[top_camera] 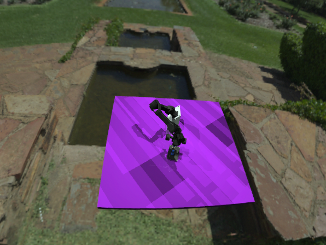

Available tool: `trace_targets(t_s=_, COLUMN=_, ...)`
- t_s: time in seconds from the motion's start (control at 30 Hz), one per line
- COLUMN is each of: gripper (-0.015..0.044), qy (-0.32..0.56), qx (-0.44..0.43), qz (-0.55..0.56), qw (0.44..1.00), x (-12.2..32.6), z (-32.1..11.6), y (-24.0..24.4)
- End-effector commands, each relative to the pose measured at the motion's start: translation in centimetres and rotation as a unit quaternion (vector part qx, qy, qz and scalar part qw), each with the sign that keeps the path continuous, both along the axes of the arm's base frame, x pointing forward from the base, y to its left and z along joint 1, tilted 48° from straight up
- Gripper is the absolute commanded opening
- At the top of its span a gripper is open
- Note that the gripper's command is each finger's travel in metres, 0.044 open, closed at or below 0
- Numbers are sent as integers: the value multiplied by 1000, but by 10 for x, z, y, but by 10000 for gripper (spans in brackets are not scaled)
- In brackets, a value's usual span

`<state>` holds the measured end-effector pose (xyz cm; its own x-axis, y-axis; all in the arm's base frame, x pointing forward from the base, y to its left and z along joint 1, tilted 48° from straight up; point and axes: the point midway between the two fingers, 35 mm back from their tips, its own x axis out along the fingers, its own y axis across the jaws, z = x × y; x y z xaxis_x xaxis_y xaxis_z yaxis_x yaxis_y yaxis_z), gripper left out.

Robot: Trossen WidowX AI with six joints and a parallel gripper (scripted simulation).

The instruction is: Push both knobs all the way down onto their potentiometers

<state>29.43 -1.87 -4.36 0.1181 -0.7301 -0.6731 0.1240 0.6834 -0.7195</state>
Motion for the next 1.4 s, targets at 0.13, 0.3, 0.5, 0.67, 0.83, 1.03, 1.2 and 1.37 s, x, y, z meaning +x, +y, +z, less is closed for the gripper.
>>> trace_targets(t_s=0.13, gripper=0, qy=-2, qx=-1, qz=-11, qw=1000, x=1, z=-5, y=-7)
trace_targets(t_s=0.3, gripper=0, qy=-2, qx=-1, qz=-11, qw=1000, x=1, z=-5, y=-7)
trace_targets(t_s=0.5, gripper=0, qy=-2, qx=-1, qz=-11, qw=1000, x=1, z=-6, y=-8)
trace_targets(t_s=0.67, gripper=0, qy=-2, qx=-1, qz=-11, qw=1000, x=1, z=-6, y=-8)
trace_targets(t_s=0.83, gripper=0, qy=-2, qx=-1, qz=-11, qw=1000, x=1, z=-6, y=-8)
trace_targets(t_s=1.03, gripper=0, qy=-2, qx=-1, qz=-10, qw=1000, x=1, z=-3, y=-4)
trace_targets(t_s=1.2, gripper=0, qy=-2, qx=0, qz=-10, qw=1000, x=0, z=3, y=2)
trace_targets(t_s=1.37, gripper=0, qy=-2, qx=0, qz=-10, qw=1000, x=-1, z=8, y=8)
